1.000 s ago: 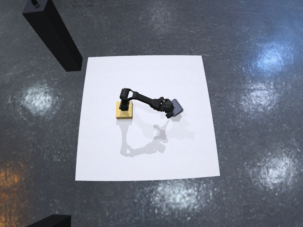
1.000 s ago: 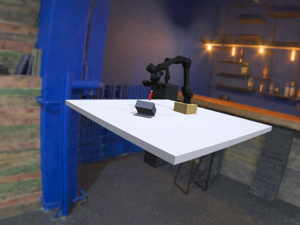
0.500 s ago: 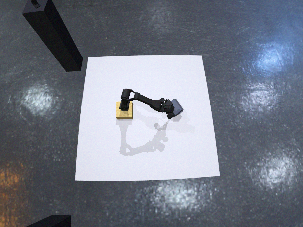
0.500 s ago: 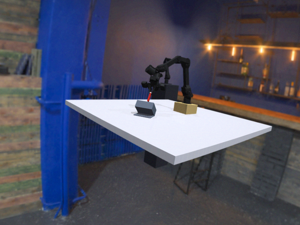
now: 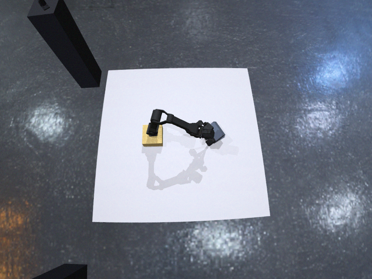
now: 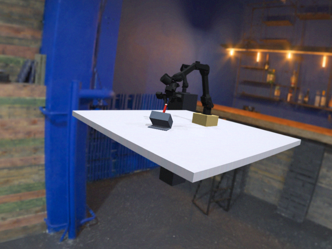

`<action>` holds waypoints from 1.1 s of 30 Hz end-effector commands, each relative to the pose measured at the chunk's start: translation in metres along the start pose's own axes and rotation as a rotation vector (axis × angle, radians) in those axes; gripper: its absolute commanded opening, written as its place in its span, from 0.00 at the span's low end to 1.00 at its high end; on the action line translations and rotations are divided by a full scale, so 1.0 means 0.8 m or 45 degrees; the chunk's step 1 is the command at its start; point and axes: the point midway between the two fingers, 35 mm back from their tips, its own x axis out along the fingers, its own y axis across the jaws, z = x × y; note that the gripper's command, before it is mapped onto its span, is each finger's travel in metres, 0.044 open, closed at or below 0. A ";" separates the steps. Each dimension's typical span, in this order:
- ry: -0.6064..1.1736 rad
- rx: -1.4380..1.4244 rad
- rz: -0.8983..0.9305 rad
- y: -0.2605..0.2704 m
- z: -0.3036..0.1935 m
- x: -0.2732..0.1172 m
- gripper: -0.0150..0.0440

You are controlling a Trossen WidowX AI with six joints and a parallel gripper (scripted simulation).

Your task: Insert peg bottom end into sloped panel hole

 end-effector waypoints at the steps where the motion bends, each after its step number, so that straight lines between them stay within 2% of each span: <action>1: 0.006 0.006 0.000 0.000 -0.003 0.009 0.25; 33: 0.000 0.000 0.000 0.000 -0.001 0.013 0.25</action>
